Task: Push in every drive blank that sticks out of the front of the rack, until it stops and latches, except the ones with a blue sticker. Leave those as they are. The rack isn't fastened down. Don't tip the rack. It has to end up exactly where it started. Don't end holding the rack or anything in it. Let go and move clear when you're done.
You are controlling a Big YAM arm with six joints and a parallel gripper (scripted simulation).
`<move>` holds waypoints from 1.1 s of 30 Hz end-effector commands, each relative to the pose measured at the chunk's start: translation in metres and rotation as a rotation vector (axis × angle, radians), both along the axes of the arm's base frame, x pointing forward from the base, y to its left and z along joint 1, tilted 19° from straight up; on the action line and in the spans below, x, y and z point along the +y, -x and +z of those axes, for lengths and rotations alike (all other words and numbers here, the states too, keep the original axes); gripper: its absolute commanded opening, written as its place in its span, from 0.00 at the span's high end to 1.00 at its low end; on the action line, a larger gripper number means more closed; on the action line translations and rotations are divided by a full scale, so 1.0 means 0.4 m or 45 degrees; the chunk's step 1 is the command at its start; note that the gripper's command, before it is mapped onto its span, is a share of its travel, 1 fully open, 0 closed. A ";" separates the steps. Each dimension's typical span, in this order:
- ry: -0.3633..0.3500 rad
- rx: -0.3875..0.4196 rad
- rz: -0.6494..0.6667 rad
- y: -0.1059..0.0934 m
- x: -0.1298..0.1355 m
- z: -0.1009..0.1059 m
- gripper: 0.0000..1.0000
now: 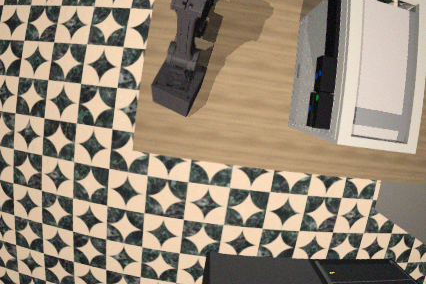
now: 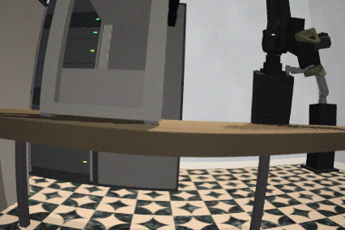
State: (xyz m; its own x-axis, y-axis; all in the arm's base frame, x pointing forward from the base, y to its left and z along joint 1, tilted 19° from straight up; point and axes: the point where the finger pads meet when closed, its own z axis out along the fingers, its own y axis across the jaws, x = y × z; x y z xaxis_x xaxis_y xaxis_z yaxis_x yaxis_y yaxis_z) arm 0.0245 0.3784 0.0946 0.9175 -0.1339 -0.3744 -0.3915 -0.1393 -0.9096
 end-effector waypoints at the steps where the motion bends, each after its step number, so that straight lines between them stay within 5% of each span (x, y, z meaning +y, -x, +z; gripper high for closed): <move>1: -0.002 0.120 -0.062 -0.038 -0.003 0.009 0.00; 21: -0.140 0.568 -0.332 -0.230 -0.046 0.076 0.00; 33: -0.339 0.980 -0.559 -0.399 -0.131 0.142 0.00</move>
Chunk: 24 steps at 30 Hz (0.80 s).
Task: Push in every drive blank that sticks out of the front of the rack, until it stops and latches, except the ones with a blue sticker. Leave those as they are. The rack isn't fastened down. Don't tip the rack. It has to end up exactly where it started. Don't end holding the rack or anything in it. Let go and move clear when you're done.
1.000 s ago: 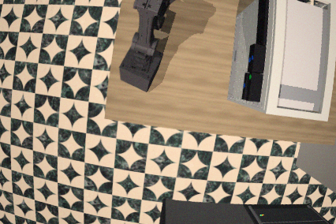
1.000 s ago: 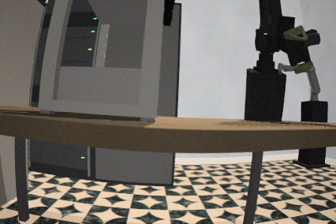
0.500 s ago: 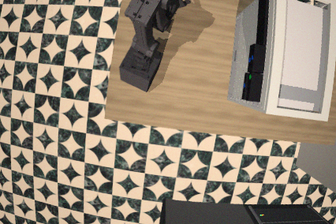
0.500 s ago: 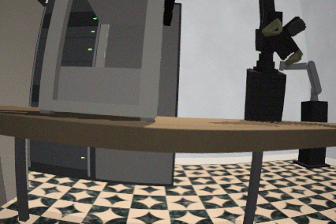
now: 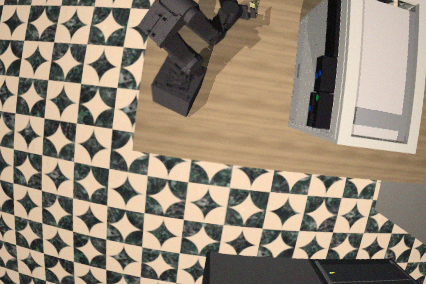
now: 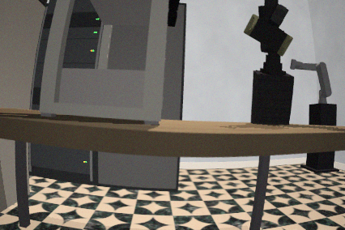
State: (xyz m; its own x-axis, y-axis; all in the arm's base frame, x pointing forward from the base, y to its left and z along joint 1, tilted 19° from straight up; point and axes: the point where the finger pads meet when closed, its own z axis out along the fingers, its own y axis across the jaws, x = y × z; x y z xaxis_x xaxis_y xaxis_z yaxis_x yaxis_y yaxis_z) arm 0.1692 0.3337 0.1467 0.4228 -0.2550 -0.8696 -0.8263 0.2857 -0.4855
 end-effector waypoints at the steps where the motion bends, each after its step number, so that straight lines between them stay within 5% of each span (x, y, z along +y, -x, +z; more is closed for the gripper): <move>1: -0.075 0.206 -0.077 -0.051 -0.029 0.018 0.00; 5: -0.119 0.275 -0.119 -0.078 -0.049 0.029 0.00; 20: -0.529 0.766 -0.418 -0.256 -0.245 0.120 0.00; 24: -0.593 0.827 -0.453 -0.273 -0.275 0.132 0.00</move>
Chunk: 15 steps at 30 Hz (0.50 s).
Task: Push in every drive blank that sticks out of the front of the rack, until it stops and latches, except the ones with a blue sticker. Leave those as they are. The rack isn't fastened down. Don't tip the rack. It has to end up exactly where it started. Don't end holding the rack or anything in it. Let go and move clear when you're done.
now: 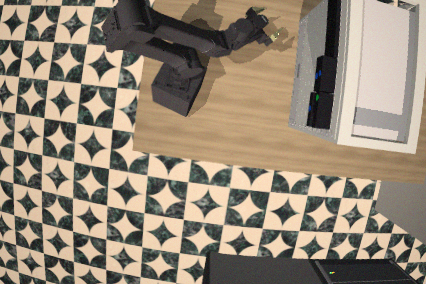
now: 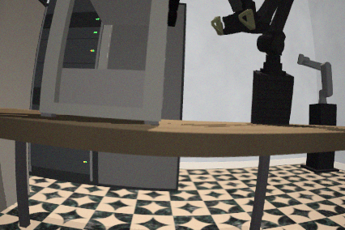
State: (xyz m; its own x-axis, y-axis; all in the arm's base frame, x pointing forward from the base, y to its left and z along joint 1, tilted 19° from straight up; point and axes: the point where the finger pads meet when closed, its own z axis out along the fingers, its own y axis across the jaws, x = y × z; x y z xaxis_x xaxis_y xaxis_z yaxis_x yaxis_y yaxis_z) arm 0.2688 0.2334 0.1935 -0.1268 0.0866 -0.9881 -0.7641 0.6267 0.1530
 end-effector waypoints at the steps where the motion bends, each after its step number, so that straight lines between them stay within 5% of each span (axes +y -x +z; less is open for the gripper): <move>1: -0.126 0.167 -0.055 -0.033 -0.040 0.020 0.00; 13: -0.532 0.464 -0.274 -0.099 -0.231 0.086 0.00; 15: -0.532 0.464 -0.274 -0.099 -0.231 0.086 0.00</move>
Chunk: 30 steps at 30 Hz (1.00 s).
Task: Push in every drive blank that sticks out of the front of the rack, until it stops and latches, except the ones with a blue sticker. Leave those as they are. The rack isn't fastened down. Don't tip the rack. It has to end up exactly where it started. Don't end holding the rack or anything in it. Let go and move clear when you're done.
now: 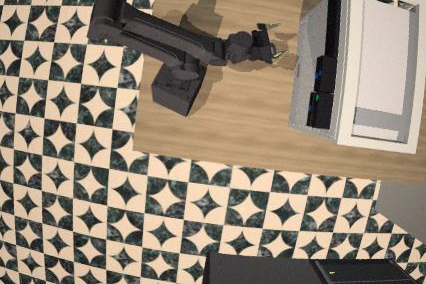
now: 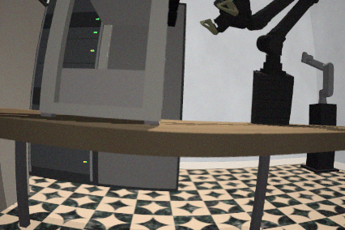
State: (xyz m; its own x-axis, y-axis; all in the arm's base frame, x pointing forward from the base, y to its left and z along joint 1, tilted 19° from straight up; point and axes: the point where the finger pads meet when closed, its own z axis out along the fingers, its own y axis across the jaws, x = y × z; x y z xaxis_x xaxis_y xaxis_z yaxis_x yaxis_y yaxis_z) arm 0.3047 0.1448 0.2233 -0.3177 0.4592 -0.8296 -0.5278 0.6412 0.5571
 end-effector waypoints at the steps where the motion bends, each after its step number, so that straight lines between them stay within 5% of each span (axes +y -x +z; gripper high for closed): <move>1: -0.135 0.129 -0.012 -0.012 -0.025 0.016 0.00; 15: -0.611 0.348 -0.221 -0.015 -0.223 0.075 0.00; 17: -0.611 0.348 -0.221 -0.015 -0.223 0.075 0.00; 30: -0.997 0.458 -0.355 0.021 -0.359 0.113 0.00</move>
